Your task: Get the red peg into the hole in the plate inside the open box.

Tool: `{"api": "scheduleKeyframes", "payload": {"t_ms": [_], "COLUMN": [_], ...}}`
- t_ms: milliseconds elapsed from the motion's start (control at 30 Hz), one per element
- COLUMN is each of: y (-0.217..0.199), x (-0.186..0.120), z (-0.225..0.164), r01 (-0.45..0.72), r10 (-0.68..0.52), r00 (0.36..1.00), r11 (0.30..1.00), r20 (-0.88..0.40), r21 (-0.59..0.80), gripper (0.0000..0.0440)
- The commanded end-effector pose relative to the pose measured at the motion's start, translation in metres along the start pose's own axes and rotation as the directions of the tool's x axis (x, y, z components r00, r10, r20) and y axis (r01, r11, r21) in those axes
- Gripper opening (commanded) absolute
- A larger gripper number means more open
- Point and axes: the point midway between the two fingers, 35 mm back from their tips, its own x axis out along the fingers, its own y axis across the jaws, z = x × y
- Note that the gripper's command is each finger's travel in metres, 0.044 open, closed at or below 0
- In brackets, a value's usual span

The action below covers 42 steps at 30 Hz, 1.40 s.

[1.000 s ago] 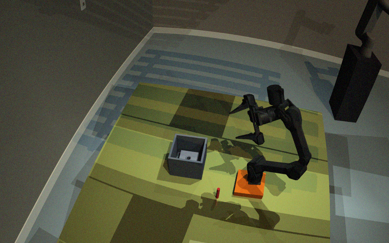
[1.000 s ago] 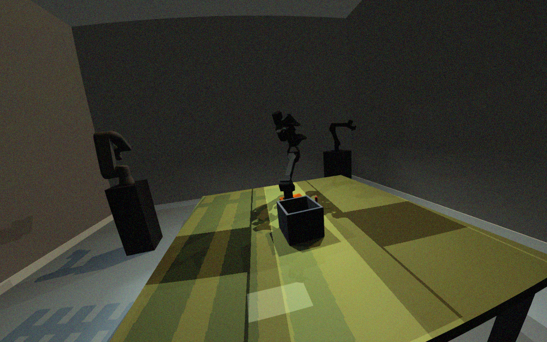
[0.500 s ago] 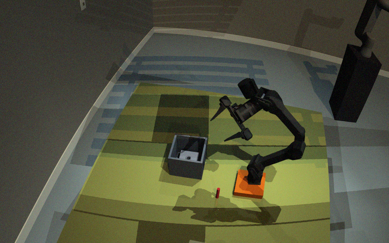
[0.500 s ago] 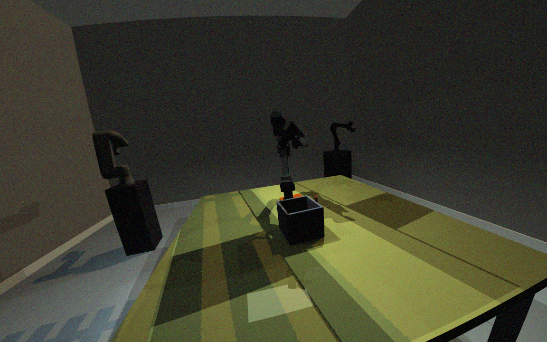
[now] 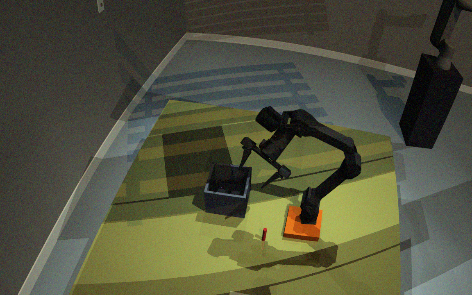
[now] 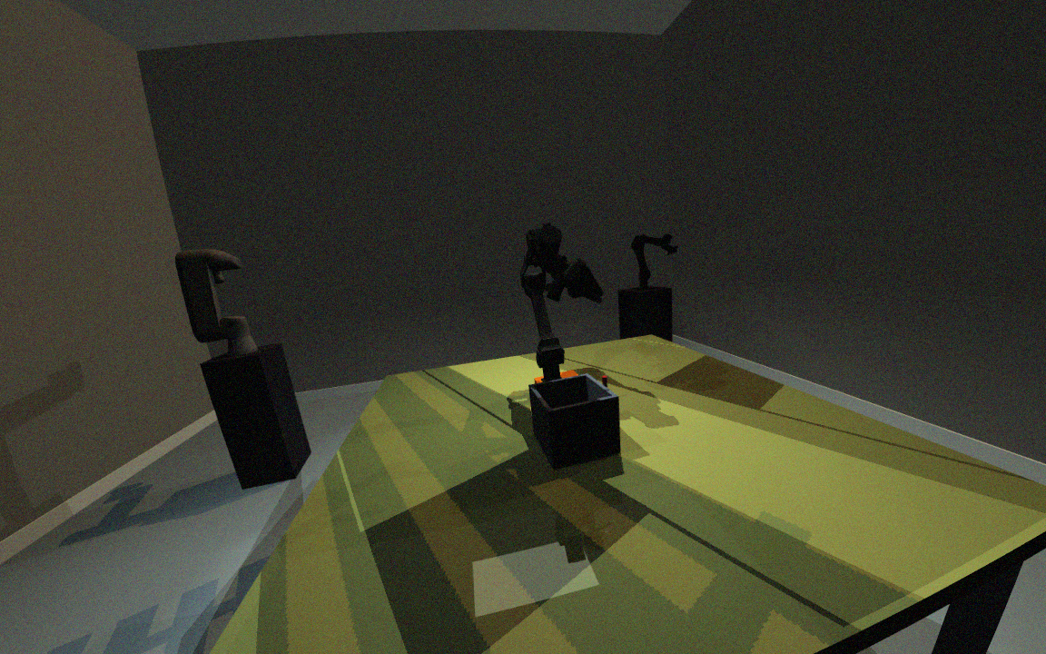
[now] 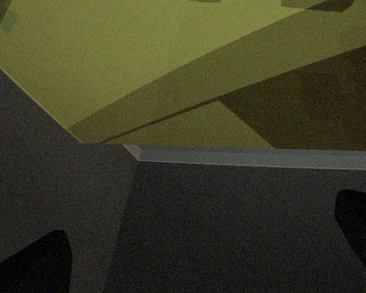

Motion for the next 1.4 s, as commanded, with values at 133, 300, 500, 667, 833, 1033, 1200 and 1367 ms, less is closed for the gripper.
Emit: {"api": "scheduleKeyframes", "payload": {"t_ms": [133,300,500,667,833,1033,1200,1367], "y": [-0.015,-0.031,-0.055,-0.075,-0.094,-0.113,-0.127,-0.14], "x": [0.036,0.058,0.079,0.093,0.104,0.115,0.125,0.132], "z": [0.014,0.024,0.036,0.048,0.06,0.076,0.094,0.11], "r01": [0.151,0.253,0.367,0.451,0.522,0.59,0.631,0.661], "r10": [-0.152,-0.255,-0.364,-0.435,-0.488,-0.528,-0.551,-0.574], "r00": [0.986,0.958,0.908,0.857,0.802,0.742,0.7,0.669], "r11": [0.988,0.967,0.93,0.893,0.853,0.807,0.775,0.75], "r20": [0.074,0.131,0.208,0.277,0.344,0.413,0.453,0.471], "r21": [0.025,0.029,0.023,0.008,-0.01,-0.029,-0.032,-0.025], "gripper": [0.044,0.044,0.044,0.044,0.044,0.044,0.044,0.044]}}
